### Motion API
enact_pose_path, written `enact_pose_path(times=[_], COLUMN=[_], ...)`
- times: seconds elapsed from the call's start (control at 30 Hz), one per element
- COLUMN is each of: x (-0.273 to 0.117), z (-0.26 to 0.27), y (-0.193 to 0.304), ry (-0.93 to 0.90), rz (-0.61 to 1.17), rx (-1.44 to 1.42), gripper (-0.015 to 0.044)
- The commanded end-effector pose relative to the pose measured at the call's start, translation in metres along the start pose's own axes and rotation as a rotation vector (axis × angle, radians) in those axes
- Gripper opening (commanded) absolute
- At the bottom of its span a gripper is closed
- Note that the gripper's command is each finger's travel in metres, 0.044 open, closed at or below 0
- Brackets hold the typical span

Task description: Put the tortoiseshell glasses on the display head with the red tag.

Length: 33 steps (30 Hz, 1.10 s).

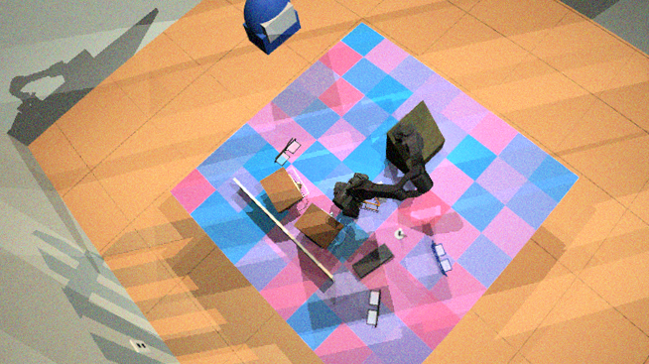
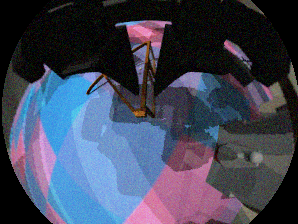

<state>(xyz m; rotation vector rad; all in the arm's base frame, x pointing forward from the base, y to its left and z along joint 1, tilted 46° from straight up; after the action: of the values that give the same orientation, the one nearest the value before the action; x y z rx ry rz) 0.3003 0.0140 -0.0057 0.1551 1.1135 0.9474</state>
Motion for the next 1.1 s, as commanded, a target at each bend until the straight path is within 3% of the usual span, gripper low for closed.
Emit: enact_pose_path(times=[0.0, 0.37, 0.6, 1.07], x=[0.0, 0.0, -0.006, -0.087], z=[0.0, 0.0, 0.001, 0.0], y=[0.0, 0.0, -0.001, -0.008], ry=[0.0, 0.0, 0.001, 0.006], rz=[0.0, 0.0, -0.002, -0.002], rx=[-0.001, -0.001, -0.001, 0.002], gripper=[0.0073, 0.0, 0.0, 0.0])
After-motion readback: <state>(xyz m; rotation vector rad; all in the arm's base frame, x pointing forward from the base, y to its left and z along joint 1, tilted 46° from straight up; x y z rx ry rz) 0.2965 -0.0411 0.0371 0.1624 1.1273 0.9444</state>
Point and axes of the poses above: the point midway between the two fingers, 35 mm back from their tips, its own x axis out along the fingers, its own z axis across the jaws, y = z × x, the point moved 10 cm from there along -x, back along the fingers, and after that the axes turned 10 degrees about -x, right-handed, at the moved point
